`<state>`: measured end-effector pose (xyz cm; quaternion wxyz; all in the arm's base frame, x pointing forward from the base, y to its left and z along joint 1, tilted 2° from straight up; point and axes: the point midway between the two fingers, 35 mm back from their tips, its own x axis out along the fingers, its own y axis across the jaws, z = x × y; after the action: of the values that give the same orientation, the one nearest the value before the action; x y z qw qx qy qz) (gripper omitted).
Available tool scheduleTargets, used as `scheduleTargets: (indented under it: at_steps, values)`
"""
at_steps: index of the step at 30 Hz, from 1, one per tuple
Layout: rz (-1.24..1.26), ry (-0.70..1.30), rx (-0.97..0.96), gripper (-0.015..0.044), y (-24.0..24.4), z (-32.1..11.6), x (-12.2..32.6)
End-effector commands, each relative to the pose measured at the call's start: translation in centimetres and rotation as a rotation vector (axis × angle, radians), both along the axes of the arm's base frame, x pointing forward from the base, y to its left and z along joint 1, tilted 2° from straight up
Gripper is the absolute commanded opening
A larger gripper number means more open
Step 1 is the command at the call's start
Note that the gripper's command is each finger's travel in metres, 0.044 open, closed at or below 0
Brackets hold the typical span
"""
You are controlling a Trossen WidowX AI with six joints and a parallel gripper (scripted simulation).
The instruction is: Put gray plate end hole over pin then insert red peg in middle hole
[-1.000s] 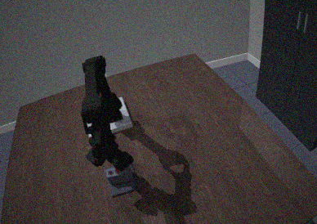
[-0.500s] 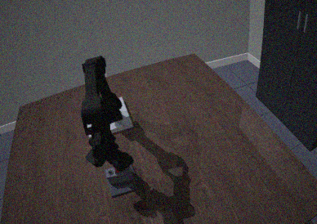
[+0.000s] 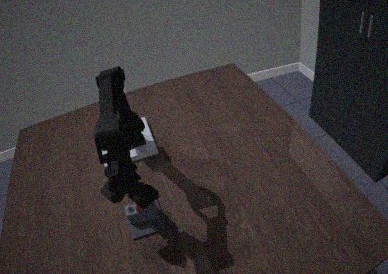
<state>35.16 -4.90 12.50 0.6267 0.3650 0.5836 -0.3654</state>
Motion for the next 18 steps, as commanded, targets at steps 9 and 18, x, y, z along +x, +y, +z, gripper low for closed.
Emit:
scheduleTargets:
  at_steps: [9, 18]
  values:
    - [0.007, -0.002, -0.003, 0.0150, 0.02, 0.26, -0.03]
    - [0.010, -0.003, -0.004, 0.0150, 0.17, 0.61, -0.14]
